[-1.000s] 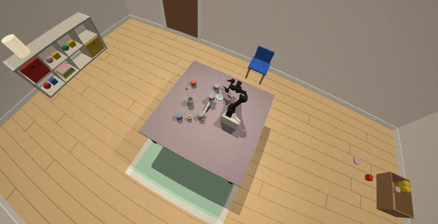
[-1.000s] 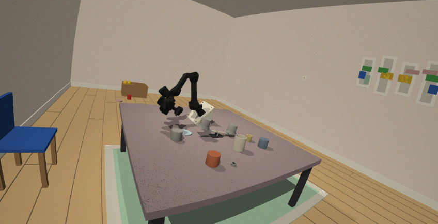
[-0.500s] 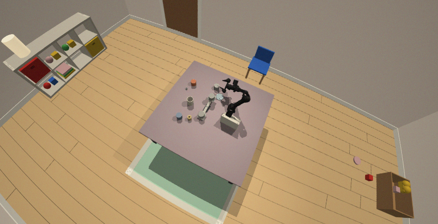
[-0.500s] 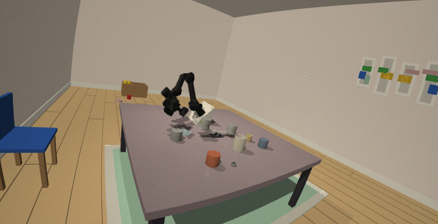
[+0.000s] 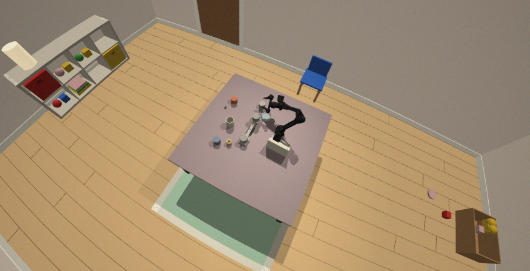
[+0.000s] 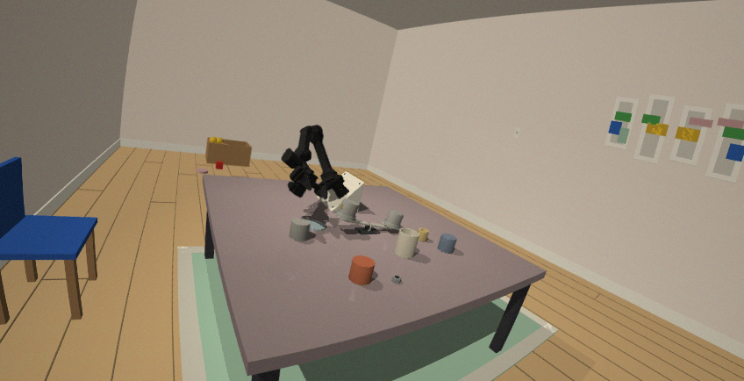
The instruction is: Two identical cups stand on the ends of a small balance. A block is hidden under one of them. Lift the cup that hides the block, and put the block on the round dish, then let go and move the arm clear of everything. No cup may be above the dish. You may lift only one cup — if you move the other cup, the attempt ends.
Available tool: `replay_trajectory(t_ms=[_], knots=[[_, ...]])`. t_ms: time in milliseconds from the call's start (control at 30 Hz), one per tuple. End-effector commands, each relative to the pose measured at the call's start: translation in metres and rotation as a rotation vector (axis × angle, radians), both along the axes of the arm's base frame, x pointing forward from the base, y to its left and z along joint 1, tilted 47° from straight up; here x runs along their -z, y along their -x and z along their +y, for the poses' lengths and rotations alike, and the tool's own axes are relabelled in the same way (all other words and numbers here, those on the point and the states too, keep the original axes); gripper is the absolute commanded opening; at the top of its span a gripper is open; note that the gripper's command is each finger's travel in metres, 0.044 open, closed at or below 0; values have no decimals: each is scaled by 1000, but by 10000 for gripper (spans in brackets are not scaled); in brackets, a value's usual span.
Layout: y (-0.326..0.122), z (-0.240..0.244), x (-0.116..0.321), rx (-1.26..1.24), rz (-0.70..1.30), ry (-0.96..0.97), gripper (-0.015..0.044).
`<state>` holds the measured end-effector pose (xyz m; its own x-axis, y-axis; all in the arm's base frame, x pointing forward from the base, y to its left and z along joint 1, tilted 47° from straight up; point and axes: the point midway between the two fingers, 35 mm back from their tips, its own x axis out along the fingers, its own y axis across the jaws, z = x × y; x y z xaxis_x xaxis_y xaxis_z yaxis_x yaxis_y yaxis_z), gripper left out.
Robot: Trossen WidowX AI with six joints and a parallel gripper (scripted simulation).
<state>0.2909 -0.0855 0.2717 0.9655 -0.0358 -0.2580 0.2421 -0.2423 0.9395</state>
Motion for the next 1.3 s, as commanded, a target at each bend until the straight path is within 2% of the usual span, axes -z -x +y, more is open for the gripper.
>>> replay_trajectory(t_ms=[0, 667, 1267], knots=[[-7, 13, 11, -33, 52, 20, 440], [-20, 82, 54, -208, 278, 171, 440], [1, 138, 115, -382, 582, 411, 440]])
